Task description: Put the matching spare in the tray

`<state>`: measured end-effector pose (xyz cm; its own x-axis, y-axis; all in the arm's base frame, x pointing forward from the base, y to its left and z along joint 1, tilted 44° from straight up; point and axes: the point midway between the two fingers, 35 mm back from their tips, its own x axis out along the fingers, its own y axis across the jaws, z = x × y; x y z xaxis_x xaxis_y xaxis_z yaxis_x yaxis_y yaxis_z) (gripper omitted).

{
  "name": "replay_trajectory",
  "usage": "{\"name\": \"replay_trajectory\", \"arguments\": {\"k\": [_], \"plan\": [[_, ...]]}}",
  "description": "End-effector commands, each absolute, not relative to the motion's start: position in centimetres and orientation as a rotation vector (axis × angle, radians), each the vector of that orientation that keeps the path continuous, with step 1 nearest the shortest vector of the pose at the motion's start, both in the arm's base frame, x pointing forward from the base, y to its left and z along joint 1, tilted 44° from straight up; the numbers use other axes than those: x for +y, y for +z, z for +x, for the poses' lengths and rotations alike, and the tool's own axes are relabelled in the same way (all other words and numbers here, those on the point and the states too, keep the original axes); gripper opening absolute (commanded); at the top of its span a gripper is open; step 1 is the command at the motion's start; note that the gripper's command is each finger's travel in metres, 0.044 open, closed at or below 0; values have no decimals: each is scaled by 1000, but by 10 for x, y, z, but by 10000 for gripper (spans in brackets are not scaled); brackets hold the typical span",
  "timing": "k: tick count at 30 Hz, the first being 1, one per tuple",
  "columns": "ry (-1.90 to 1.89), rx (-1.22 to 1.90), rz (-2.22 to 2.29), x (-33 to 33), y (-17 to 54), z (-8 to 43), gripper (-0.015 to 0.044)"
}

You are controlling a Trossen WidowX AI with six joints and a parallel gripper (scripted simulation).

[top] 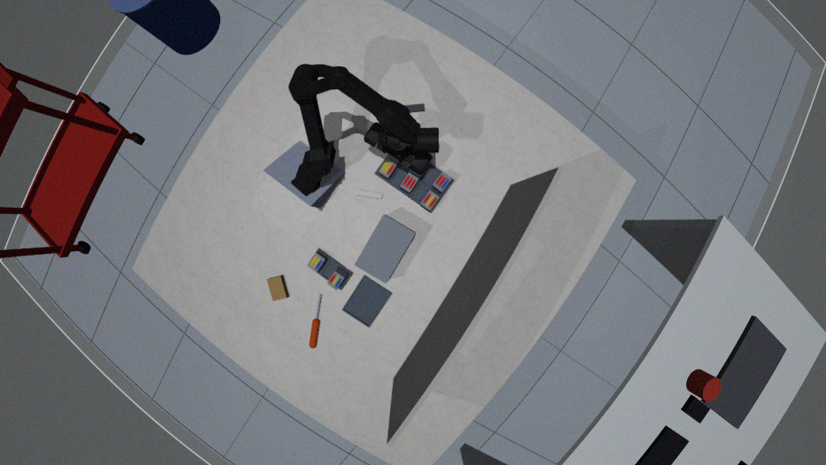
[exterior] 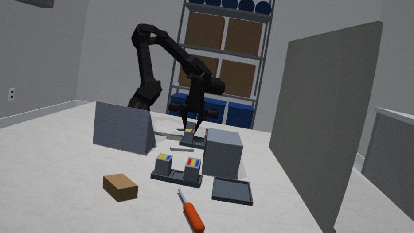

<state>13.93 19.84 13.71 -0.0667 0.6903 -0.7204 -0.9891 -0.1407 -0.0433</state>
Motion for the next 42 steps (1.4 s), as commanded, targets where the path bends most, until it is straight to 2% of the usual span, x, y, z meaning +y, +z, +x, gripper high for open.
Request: {"name": "replay_trajectory", "arguments": {"k": [1,36,42], "plan": [[1589,542,-718,189,151,143,0],[1585,545,-711,119,221,152,0],[1563,566,-715,111,215,171,0]]}}
